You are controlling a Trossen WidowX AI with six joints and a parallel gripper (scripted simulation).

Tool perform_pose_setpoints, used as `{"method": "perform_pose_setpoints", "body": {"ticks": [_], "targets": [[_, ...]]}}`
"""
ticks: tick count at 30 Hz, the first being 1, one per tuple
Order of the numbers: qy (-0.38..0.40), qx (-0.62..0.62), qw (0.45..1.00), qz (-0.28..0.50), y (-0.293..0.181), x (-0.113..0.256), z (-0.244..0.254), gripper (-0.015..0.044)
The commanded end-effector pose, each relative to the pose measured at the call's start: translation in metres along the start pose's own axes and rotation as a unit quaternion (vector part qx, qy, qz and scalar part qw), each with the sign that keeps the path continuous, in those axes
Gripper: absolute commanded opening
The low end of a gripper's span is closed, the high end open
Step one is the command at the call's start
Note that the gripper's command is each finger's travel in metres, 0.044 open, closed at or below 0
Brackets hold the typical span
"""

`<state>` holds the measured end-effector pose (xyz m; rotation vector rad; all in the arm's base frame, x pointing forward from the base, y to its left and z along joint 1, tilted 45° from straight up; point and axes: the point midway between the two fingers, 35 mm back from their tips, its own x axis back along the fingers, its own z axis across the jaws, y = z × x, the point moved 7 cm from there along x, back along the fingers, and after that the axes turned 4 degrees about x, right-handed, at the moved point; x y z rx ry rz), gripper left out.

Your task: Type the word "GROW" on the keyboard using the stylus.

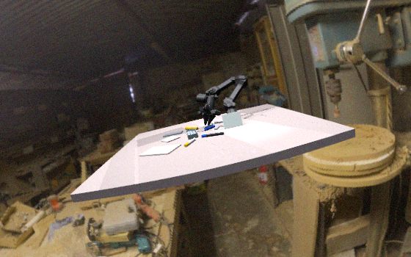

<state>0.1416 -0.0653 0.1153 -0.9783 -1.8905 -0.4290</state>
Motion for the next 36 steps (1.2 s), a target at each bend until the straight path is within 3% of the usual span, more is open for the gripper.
{"method": "perform_pose_setpoints", "body": {"ticks": [1,31,36], "targets": [[0.003,0.002,1.0,0.0,-0.002,-0.003,0.002,0.015],[0.003,0.002,1.0,0.0,-0.013,-0.023,0.002,0.015],[0.0,0.0,1.0,0.002,-0.013,-0.022,0.001,0.0019]]}}
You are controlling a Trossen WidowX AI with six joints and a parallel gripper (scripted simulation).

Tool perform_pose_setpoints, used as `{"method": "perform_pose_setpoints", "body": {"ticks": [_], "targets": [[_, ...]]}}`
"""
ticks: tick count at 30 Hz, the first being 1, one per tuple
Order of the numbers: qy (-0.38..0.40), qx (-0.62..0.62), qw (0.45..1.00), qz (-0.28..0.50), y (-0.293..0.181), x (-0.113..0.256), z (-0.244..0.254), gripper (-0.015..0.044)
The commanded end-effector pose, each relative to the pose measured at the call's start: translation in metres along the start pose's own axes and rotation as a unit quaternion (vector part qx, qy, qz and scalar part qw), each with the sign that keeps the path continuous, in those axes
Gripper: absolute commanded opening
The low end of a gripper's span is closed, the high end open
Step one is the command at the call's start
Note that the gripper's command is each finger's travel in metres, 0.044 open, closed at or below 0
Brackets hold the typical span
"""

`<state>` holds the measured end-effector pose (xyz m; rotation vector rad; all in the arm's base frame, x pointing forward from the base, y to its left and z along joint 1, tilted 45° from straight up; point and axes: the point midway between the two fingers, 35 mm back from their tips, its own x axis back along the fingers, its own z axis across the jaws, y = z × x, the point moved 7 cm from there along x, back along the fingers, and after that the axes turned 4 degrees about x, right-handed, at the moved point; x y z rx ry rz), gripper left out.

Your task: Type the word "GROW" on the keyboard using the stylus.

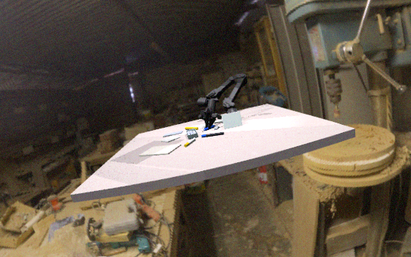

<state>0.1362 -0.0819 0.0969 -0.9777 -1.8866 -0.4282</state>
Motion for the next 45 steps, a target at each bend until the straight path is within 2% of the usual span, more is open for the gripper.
{"method": "perform_pose_setpoints", "body": {"ticks": [1,12,28,32,45], "targets": [[-0.001,0.0,1.0,0.001,0.0,0.0,0.0,0.0012],[-0.001,0.0,1.0,0.0,0.002,0.002,-0.001,0.0],[0.002,0.0,1.0,-0.001,0.025,0.042,-0.002,0.0],[0.005,-0.001,1.0,-0.003,0.025,0.041,-0.001,0.0],[0.084,-0.211,0.974,0.0,0.043,0.046,-0.021,0.0]]}}
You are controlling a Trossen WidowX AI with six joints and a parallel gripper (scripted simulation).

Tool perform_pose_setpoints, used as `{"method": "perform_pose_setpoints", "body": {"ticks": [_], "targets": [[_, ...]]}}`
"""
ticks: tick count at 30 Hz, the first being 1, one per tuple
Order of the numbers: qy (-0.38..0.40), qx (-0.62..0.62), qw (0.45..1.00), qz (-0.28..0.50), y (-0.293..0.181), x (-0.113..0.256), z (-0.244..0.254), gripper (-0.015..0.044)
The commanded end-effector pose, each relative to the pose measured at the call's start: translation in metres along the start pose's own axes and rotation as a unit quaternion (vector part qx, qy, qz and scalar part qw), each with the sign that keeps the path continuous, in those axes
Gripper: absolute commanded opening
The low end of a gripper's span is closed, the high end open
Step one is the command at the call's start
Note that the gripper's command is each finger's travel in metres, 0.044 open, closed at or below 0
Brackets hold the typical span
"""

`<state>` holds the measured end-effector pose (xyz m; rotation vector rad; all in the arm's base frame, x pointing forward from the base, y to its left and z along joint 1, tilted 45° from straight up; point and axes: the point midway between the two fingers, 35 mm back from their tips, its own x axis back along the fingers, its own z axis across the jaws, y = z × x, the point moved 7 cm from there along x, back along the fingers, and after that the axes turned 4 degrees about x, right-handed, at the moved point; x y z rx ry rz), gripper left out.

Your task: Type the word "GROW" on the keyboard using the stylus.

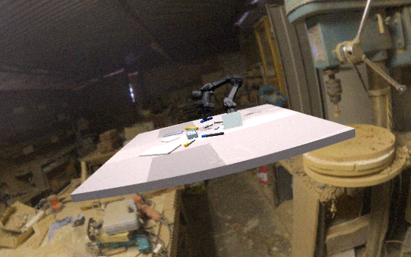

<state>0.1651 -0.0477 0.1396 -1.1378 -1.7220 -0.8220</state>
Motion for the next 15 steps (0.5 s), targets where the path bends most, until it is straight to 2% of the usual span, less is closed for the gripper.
{"method": "perform_pose_setpoints", "body": {"ticks": [1,15], "targets": [[0.022,-0.058,0.998,0.003,0.008,0.002,-0.004,0.0],[0.101,-0.301,0.947,0.045,0.04,0.005,-0.02,0.0]]}}
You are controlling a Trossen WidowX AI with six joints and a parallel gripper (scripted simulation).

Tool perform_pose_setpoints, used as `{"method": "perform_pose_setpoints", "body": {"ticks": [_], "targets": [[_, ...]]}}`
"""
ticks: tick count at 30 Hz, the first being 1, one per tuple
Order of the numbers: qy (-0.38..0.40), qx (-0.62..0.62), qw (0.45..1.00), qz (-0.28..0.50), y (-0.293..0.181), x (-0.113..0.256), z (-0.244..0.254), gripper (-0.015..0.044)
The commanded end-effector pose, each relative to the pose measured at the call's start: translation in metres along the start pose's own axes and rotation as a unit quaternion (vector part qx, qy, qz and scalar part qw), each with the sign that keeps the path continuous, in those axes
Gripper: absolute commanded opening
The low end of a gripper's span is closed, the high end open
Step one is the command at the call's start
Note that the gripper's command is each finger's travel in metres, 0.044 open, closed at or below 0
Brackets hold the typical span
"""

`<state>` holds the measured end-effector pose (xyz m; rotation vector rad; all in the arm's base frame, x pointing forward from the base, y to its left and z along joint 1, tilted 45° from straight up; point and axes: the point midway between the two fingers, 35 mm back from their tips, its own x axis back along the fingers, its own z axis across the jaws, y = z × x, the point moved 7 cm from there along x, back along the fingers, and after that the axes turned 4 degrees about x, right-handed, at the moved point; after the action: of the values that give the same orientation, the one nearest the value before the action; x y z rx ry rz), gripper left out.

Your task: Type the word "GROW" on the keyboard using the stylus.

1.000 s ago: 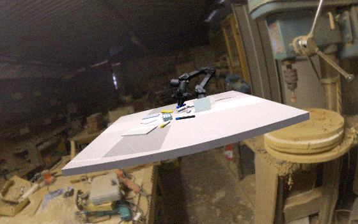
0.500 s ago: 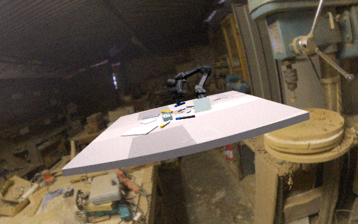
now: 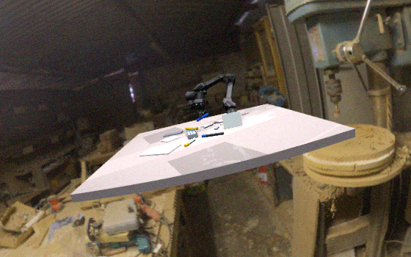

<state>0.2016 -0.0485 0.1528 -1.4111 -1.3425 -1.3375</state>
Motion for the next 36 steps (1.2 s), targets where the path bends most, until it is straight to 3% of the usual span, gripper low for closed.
{"method": "perform_pose_setpoints", "body": {"ticks": [1,18,36], "targets": [[0.018,-0.061,0.998,0.014,0.009,0.001,0.001,0.0],[0.075,-0.363,0.923,0.107,0.055,-0.002,0.003,0.0],[0.076,-0.641,0.728,0.231,0.102,-0.018,0.002,0.0]]}}
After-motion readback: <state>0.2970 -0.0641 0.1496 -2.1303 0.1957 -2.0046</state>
